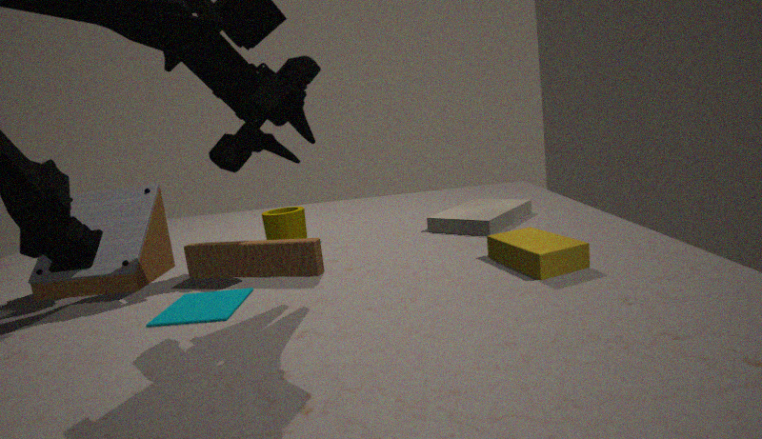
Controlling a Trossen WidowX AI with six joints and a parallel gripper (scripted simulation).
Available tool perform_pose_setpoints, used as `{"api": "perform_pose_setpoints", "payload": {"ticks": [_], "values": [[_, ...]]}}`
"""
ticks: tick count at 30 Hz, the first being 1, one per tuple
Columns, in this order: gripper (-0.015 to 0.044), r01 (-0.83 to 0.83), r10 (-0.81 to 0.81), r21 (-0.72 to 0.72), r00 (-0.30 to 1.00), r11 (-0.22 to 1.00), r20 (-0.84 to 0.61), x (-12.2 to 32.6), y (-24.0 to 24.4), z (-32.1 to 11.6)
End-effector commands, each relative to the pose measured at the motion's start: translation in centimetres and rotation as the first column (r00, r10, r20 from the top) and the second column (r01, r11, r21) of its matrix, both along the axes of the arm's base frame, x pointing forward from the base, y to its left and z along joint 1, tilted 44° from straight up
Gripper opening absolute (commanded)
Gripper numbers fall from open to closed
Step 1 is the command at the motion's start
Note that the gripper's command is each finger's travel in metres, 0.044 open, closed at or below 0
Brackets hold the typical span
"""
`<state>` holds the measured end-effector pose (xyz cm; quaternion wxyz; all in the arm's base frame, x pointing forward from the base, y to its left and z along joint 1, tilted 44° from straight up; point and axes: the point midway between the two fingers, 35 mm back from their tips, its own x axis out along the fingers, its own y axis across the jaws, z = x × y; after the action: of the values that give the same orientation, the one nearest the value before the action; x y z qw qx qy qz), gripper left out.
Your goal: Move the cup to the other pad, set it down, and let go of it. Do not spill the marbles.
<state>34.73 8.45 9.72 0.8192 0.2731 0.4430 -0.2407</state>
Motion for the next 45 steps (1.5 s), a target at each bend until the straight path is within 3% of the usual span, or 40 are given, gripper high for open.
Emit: {"api": "perform_pose_setpoints", "payload": {"ticks": [1,9,45], "values": [[0.0167,0.249,-0.294,-0.206,0.928,0.946,-0.228,-3.8,1.3,-6.2],[0.0167,0.372,-0.522,-0.508,0.831,0.777,-0.190,-7.3,2.1,-9.9],[0.0167,0.373,-0.523,-0.510,0.831,0.776,-0.189,-7.2,0.3,-12.5]]}}
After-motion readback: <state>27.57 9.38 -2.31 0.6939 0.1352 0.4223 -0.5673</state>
